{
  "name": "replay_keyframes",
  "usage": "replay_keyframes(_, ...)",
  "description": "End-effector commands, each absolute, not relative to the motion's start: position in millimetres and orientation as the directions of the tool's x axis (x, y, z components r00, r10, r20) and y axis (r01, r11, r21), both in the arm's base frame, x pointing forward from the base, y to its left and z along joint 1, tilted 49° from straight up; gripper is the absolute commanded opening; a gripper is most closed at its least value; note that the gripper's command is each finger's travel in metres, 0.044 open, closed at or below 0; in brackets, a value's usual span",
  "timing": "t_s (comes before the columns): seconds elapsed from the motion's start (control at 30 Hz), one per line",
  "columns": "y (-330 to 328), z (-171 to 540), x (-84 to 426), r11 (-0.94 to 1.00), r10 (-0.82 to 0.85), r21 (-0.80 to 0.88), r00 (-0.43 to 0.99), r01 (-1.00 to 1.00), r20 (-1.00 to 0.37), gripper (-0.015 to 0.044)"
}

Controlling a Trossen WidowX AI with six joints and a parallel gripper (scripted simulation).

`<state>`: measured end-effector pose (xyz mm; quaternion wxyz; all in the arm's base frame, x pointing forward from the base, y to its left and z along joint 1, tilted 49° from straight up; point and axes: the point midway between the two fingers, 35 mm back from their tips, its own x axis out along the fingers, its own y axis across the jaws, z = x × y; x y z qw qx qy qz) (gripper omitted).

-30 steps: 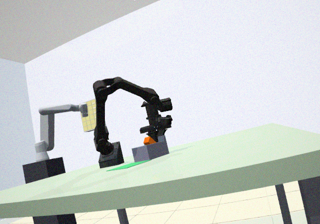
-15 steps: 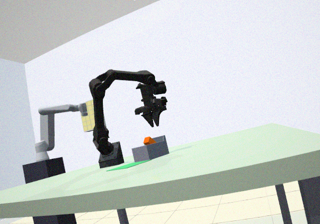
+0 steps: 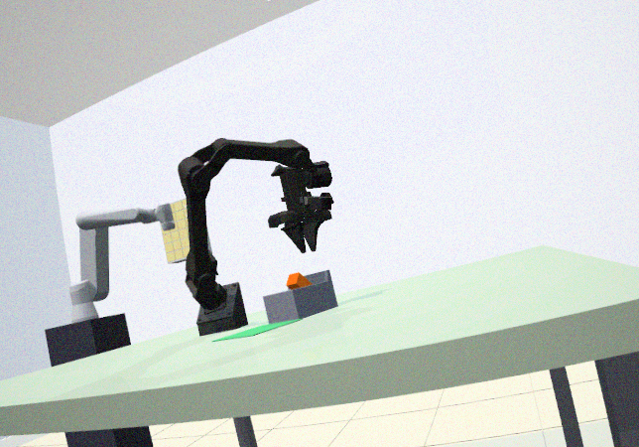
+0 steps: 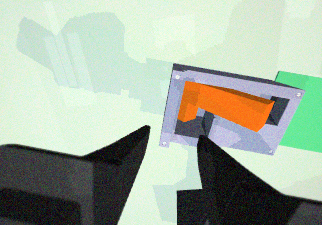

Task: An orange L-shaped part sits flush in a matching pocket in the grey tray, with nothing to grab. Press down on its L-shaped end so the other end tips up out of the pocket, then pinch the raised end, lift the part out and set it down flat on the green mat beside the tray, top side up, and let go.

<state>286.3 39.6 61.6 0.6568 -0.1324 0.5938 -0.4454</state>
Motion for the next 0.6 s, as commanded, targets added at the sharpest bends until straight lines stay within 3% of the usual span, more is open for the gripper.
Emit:
replay_keyframes(0.0, 40, 61, 286, 0.569, -0.742, -0.703, -0.101, 0.427, -0.662, 0.0180)
replay_keyframes(0.37, 40, 61, 286, 0.569, -0.742, -0.703, -0.101, 0.427, -0.662, 0.0180)
replay_keyframes(0.5, 35, 67, 285, 0.614, -0.742, -0.733, -0.101, 0.293, -0.663, 0.0280)
replay_keyframes(0.57, 31, 74, 283, 0.648, -0.742, -0.748, -0.101, 0.143, -0.663, 0.0280)
